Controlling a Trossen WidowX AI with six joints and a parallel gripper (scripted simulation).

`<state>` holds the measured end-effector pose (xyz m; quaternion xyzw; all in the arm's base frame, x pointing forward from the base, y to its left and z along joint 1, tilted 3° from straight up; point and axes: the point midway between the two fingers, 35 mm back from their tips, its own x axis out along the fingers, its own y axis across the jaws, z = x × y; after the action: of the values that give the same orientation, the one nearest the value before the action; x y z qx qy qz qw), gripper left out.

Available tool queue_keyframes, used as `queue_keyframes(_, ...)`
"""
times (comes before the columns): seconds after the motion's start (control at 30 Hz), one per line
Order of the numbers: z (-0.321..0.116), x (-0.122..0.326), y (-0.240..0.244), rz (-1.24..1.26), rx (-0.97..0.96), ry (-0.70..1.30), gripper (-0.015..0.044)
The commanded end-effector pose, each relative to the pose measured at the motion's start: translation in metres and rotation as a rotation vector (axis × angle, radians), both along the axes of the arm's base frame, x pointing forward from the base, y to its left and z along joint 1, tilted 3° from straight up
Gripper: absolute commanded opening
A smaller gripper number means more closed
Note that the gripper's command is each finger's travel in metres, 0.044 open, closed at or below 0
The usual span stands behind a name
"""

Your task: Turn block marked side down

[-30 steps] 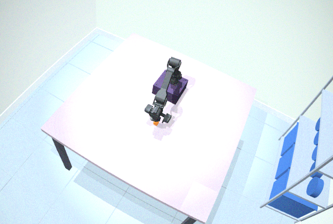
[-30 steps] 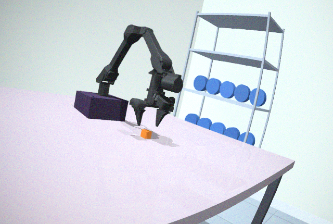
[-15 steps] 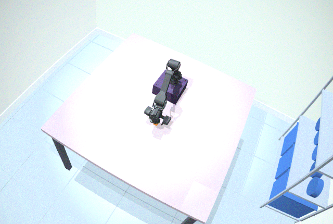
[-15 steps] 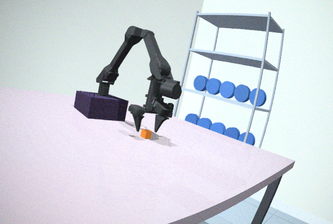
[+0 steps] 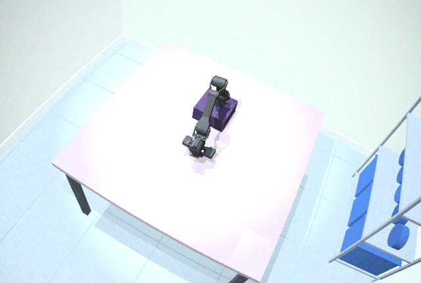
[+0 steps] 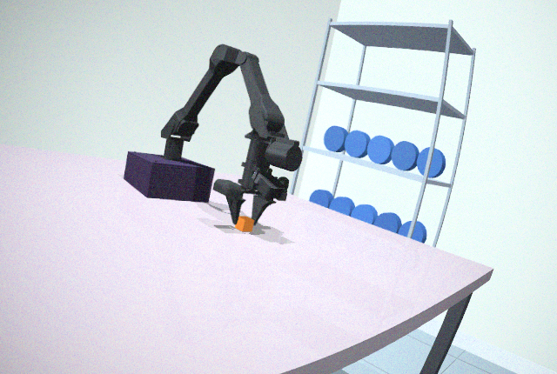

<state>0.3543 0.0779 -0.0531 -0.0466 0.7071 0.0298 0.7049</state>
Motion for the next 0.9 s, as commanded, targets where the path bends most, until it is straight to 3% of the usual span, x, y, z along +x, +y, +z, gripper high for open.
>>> queue_keyframes(0.0, 0.0, 0.0, 0.001, 0.005, 0.005, -0.001, 0.0177)
queue_keyframes(0.03, 0.0, 0.0, 0.001, 0.005, 0.005, -0.001, 0.0151)
queue_keyframes(0.57, 0.0, 0.0, 0.001, 0.005, 0.005, -0.001, 0.0045)
queue_keyframes(0.63, 0.005, 0.0, 0.001, 0.005, 0.005, -0.001, 0.0)
queue_keyframes(0.87, 0.03, 0.0, 0.001, 0.005, 0.005, -0.001, 0.0)
